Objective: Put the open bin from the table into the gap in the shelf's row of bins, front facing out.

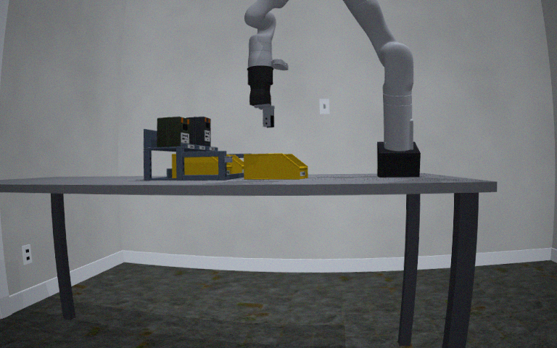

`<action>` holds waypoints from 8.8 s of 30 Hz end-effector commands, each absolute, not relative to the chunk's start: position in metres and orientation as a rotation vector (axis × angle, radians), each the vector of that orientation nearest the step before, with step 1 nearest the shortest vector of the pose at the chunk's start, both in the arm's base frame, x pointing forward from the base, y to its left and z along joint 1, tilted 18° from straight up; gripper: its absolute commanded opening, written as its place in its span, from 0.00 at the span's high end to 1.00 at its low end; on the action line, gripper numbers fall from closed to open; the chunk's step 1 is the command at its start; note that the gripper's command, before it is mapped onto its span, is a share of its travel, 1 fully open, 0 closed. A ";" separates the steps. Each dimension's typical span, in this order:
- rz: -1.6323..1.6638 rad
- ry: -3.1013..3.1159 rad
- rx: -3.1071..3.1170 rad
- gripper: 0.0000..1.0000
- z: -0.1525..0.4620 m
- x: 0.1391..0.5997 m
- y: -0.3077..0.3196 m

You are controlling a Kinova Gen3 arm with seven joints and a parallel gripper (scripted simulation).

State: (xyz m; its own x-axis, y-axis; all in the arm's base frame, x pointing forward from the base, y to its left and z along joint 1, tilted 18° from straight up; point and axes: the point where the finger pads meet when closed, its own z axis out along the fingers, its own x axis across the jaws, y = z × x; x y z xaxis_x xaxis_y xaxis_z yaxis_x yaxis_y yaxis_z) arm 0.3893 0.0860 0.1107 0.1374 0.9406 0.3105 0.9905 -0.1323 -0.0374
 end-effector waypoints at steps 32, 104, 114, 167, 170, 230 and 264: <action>-0.310 -1.896 -2.180 0.45 0.062 0.389 0.102; -0.310 -1.896 -2.180 0.45 0.048 0.390 0.106; -0.310 -1.896 -2.180 0.45 0.048 0.390 0.106; -0.310 -1.896 -2.180 0.45 0.041 0.390 0.109; -0.310 -1.896 -2.180 0.45 0.038 0.390 0.110; -0.310 -1.896 -2.180 0.45 0.007 0.390 0.120; -0.310 -1.896 -2.180 1.00 0.007 0.390 0.120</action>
State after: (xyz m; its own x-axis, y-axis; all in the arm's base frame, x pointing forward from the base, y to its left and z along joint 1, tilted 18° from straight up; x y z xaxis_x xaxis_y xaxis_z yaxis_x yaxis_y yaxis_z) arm 0.3897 0.1199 0.0065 0.1379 0.9406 0.3101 0.9904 -0.1322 -0.0395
